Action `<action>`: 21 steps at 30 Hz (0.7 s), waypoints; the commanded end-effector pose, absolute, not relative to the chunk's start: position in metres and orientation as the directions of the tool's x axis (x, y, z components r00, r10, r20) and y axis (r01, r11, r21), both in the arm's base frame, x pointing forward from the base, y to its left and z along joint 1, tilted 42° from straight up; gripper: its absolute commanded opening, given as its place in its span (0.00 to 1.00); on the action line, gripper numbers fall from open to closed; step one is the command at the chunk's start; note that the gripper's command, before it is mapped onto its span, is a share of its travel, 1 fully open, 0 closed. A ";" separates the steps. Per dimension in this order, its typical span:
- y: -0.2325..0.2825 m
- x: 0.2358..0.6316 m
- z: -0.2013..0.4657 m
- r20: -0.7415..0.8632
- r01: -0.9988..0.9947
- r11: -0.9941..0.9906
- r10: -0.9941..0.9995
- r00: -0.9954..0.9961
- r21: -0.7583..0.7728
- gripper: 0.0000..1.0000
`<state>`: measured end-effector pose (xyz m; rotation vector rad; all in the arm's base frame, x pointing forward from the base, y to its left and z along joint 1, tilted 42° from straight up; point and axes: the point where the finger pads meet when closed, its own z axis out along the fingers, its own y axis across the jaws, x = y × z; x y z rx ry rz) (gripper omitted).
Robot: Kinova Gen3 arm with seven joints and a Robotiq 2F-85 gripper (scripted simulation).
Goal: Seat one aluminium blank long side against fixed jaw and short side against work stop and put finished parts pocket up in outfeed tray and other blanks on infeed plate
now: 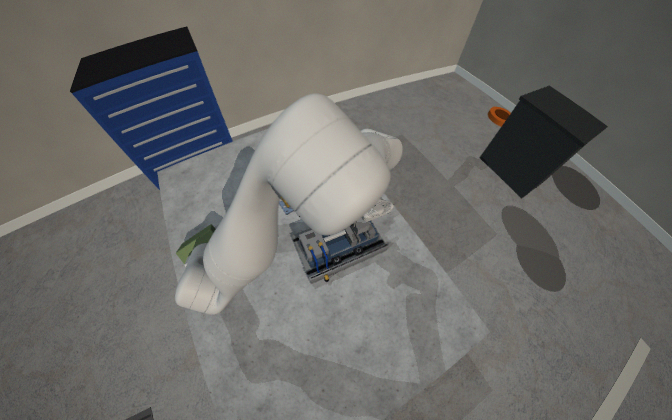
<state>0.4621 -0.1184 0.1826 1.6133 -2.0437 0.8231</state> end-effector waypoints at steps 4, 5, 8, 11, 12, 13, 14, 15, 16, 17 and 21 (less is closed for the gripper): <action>-0.118 0.463 0.183 0.640 -0.968 0.156 -0.728 -0.247 -0.197 0.00; -0.118 0.463 0.183 0.640 -0.968 0.156 -0.728 -0.247 -0.197 0.00; -0.118 0.463 0.182 0.640 -0.968 0.156 -0.728 -0.247 -0.197 0.00; -0.118 0.463 0.182 0.640 -0.968 0.156 -0.728 -0.247 -0.197 0.00; -0.118 0.463 0.182 0.640 -0.968 0.156 -0.728 -0.247 -0.197 0.00; -0.118 0.463 0.182 0.640 -0.968 0.156 -0.728 -0.247 -0.197 0.00; -0.119 0.463 0.182 0.640 -0.968 0.156 -0.728 -0.247 -0.197 0.00; -0.119 0.463 0.182 0.640 -0.968 0.156 -0.728 -0.247 -0.197 0.00; -0.119 0.463 0.182 0.640 -0.968 0.156 -0.728 -0.247 -0.197 0.00; -0.119 0.463 0.182 0.640 -0.968 0.156 -0.728 -0.247 -0.197 0.00; -0.120 0.463 0.181 0.640 -0.968 0.156 -0.728 -0.247 -0.197 0.00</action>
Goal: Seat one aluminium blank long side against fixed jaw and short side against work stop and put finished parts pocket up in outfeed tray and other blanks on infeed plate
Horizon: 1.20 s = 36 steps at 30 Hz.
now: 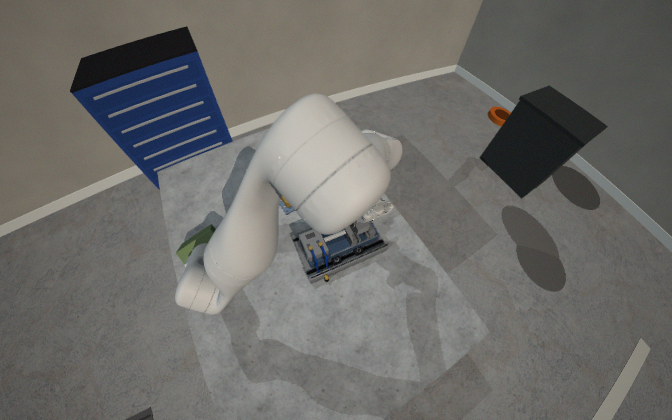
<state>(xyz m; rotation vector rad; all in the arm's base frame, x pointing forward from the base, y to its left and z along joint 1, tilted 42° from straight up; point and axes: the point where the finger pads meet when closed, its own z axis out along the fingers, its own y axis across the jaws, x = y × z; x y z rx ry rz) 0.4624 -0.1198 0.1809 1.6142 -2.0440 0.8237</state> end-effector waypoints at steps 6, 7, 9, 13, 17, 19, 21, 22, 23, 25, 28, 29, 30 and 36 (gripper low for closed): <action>-0.120 0.463 0.180 0.640 -0.968 0.156 -0.728 -0.247 -0.197 0.00; -0.121 0.463 0.180 0.640 -0.968 0.156 -0.728 -0.247 -0.197 0.00; -0.121 0.463 0.179 0.640 -0.968 0.156 -0.728 -0.247 -0.197 0.00; -0.122 0.463 0.178 0.640 -0.968 0.156 -0.728 -0.247 -0.197 0.00; -0.123 0.463 0.177 0.640 -0.968 0.156 -0.728 -0.247 -0.197 0.00; -0.124 0.463 0.176 0.640 -0.968 0.156 -0.728 -0.247 -0.197 0.00; -0.124 0.463 0.176 0.640 -0.968 0.156 -0.728 -0.247 -0.197 0.00; -0.124 0.463 0.176 0.640 -0.968 0.156 -0.728 -0.247 -0.197 0.00; -0.124 0.463 0.176 0.640 -0.968 0.156 -0.728 -0.247 -0.197 0.00; -0.125 0.463 0.175 0.640 -0.968 0.156 -0.728 -0.247 -0.197 0.00; -0.126 0.463 0.174 0.640 -0.968 0.156 -0.728 -0.247 -0.197 0.00; -0.126 0.463 0.174 0.640 -0.968 0.156 -0.728 -0.247 -0.197 0.00; -0.126 0.463 0.174 0.640 -0.968 0.156 -0.728 -0.247 -0.197 0.00; -0.128 0.463 0.172 0.640 -0.968 0.156 -0.728 -0.247 -0.197 0.00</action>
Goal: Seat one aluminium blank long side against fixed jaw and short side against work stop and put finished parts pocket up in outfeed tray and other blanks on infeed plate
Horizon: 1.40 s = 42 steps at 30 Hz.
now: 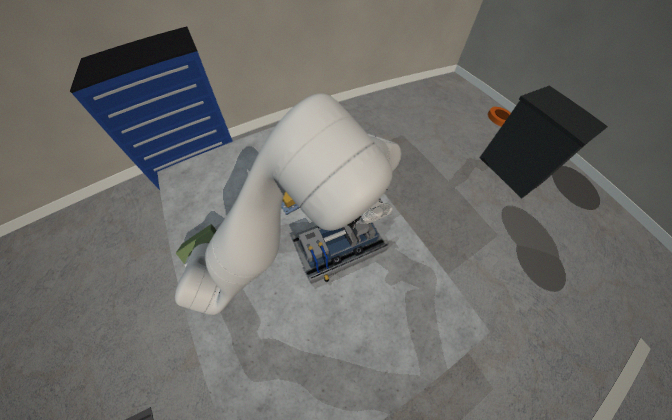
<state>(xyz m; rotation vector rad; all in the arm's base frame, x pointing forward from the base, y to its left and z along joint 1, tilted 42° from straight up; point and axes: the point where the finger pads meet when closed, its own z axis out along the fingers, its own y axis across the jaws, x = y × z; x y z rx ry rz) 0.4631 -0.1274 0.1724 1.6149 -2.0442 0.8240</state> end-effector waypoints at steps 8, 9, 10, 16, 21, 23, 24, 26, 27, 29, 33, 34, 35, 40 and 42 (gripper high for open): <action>-0.129 0.463 0.171 0.640 -0.968 0.156 -0.728 -0.247 -0.197 0.00; -0.129 0.463 0.170 0.640 -0.968 0.156 -0.728 -0.247 -0.197 0.00; -0.129 0.463 0.170 0.640 -0.968 0.156 -0.728 -0.247 -0.197 0.00; -0.130 0.463 0.169 0.640 -0.968 0.156 -0.728 -0.247 -0.197 0.00; -0.130 0.463 0.169 0.640 -0.968 0.156 -0.728 -0.247 -0.197 0.00; -0.130 0.463 0.169 0.640 -0.968 0.156 -0.728 -0.247 -0.197 0.00; -0.131 0.463 0.169 0.640 -0.968 0.156 -0.728 -0.247 -0.197 0.00; -0.131 0.463 0.169 0.640 -0.968 0.156 -0.728 -0.247 -0.197 0.00; -0.131 0.463 0.169 0.640 -0.968 0.156 -0.728 -0.247 -0.197 0.00; -0.131 0.463 0.169 0.640 -0.968 0.156 -0.728 -0.247 -0.197 0.00; -0.131 0.463 0.168 0.640 -0.968 0.156 -0.728 -0.247 -0.197 0.00; -0.131 0.463 0.168 0.640 -0.968 0.156 -0.728 -0.247 -0.197 0.00; -0.131 0.463 0.168 0.640 -0.968 0.156 -0.728 -0.247 -0.197 0.00; -0.131 0.463 0.168 0.640 -0.968 0.156 -0.728 -0.247 -0.197 0.00; -0.131 0.463 0.168 0.640 -0.968 0.156 -0.728 -0.247 -0.197 0.00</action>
